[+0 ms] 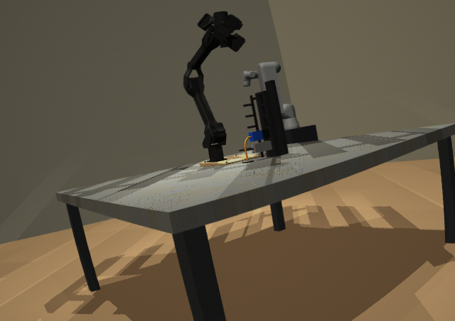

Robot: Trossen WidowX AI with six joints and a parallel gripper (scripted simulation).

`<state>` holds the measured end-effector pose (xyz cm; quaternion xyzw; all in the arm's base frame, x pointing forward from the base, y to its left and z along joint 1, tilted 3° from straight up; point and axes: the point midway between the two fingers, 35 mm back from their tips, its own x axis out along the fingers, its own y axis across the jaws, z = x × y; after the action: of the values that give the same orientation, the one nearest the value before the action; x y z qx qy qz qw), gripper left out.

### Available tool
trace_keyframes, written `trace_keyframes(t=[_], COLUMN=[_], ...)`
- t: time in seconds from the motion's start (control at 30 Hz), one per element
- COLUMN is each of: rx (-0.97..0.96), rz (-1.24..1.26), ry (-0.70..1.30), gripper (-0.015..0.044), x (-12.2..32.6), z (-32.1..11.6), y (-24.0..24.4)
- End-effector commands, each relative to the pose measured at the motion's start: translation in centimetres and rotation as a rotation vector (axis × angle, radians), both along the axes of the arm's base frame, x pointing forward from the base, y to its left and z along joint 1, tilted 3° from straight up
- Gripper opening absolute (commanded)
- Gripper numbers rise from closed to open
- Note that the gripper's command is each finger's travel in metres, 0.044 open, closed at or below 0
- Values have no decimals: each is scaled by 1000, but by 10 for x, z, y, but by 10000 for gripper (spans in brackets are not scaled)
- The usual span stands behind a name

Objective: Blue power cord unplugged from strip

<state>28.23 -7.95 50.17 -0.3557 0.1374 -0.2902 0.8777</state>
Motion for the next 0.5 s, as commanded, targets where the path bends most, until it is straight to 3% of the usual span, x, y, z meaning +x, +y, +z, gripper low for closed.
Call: trace_keyframes(t=[0.0,0.27,0.47], rx=[11,568,969], rz=[3,14,-141], ry=[0,56,104], gripper=[374,164,160], x=[2,47,51], z=[-2,-115,-193], y=[0,13,21])
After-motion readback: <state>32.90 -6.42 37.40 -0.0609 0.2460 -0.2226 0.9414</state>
